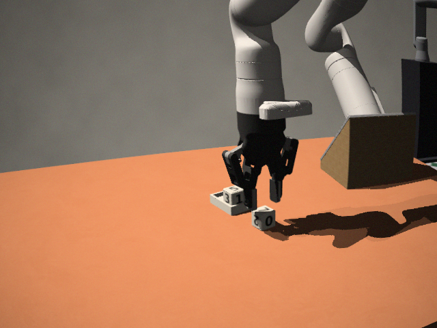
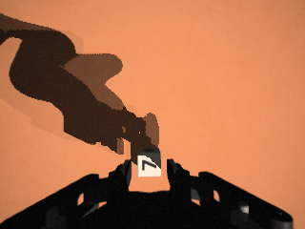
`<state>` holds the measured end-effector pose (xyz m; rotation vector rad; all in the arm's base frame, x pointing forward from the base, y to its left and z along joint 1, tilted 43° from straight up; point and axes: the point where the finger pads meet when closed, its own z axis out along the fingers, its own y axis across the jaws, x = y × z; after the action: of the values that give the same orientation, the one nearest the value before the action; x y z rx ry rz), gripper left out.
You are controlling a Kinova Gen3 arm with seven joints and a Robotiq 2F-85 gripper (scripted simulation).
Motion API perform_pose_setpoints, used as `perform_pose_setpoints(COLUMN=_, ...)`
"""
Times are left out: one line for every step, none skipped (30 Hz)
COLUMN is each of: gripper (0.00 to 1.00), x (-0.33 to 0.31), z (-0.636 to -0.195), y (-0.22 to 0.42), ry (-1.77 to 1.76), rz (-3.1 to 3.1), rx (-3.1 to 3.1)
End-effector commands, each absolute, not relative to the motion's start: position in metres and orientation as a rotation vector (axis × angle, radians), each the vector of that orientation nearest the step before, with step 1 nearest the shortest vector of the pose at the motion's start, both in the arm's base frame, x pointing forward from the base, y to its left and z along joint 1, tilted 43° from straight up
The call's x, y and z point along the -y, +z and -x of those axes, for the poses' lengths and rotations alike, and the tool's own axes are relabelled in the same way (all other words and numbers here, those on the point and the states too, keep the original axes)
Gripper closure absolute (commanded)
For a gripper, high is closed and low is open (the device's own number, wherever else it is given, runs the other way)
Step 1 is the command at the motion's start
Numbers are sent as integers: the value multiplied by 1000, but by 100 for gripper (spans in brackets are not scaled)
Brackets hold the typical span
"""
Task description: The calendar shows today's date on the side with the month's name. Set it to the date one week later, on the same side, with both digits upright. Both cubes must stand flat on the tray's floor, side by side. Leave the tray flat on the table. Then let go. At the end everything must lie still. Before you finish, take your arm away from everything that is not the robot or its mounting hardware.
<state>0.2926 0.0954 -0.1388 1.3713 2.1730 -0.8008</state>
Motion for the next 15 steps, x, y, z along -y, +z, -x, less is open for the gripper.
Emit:
perform_pose_setpoints(gripper=54, x=-95, z=-293, y=-139, ry=-799, rz=-1371, rx=-2174)
perform_pose_setpoints(gripper=54, x=-95, z=-293, y=-140, ry=-799, rz=-1371, rx=-2174)
perform_pose_setpoints(gripper=54, x=-94, z=-293, y=-141, ry=-799, rz=-1371, rx=-2174)
perform_pose_setpoints(gripper=54, x=-93, z=-293, y=-142, ry=-799, rz=-1371, rx=-2174)
perform_pose_setpoints(gripper=54, x=-92, z=-293, y=-143, ry=-799, rz=-1371, rx=-2174)
perform_pose_setpoints(gripper=54, x=-91, z=-293, y=-144, ry=-799, rz=-1371, rx=-2174)
perform_pose_setpoints(gripper=54, x=-90, z=-293, y=-145, ry=-799, rz=-1371, rx=-2174)
perform_pose_setpoints(gripper=54, x=-89, z=-293, y=-146, ry=-799, rz=-1371, rx=-2174)
perform_pose_setpoints(gripper=54, x=-88, z=-293, y=-147, ry=-799, rz=-1371, rx=-2174)
perform_pose_setpoints(gripper=54, x=-87, z=-294, y=-149, ry=-799, rz=-1371, rx=-2174)
perform_pose_setpoints(gripper=54, x=-86, z=-294, y=-150, ry=-799, rz=-1371, rx=-2174)
perform_pose_setpoints(gripper=54, x=-84, z=-294, y=-151, ry=-799, rz=-1371, rx=-2174)
perform_pose_setpoints(gripper=54, x=-84, z=-294, y=-151, ry=-799, rz=-1371, rx=-2174)
perform_pose_setpoints(gripper=54, x=-84, z=-294, y=-151, ry=-799, rz=-1371, rx=-2174)
perform_pose_setpoints(gripper=54, x=-83, z=-294, y=-152, ry=-799, rz=-1371, rx=-2174)
